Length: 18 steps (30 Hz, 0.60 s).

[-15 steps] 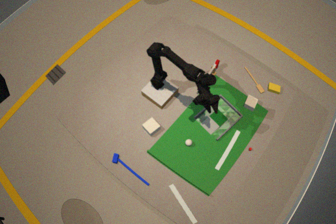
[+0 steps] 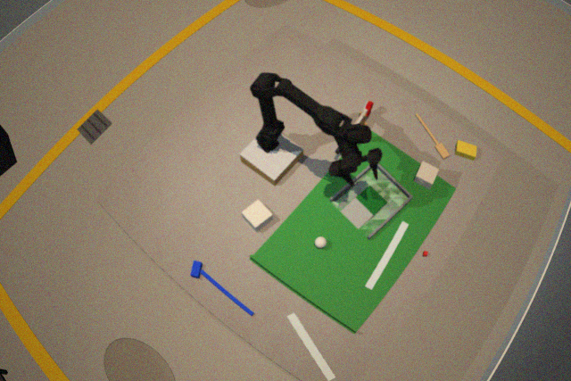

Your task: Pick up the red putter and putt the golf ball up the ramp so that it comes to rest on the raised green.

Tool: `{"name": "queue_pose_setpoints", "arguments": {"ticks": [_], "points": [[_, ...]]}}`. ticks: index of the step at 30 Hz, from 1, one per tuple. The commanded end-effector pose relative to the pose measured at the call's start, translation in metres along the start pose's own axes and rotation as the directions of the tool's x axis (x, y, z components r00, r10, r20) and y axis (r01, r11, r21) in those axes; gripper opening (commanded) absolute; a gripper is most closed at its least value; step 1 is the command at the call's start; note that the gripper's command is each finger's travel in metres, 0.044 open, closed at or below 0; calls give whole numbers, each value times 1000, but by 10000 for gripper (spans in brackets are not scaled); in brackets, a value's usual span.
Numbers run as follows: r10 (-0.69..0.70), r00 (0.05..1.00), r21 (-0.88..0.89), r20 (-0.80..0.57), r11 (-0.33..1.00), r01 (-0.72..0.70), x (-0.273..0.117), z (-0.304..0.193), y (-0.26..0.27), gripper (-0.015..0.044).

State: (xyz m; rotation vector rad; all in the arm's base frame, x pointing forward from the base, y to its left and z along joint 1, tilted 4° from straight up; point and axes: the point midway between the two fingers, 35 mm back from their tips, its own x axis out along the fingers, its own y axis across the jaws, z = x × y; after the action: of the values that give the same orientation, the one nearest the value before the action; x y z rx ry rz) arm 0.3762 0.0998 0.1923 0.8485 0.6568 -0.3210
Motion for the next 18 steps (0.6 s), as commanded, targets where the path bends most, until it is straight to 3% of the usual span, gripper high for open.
{"name": "queue_pose_setpoints", "arguments": {"ticks": [1,9,18], "points": [[-98,954,-750,-284,642,-158,-8,-78,-20,440],[-171,892,-897,-418,232,-376,-21,-116,-36,440],[-265,795,-756,-545,-255,-603,-41,-154,-55,440]]}}
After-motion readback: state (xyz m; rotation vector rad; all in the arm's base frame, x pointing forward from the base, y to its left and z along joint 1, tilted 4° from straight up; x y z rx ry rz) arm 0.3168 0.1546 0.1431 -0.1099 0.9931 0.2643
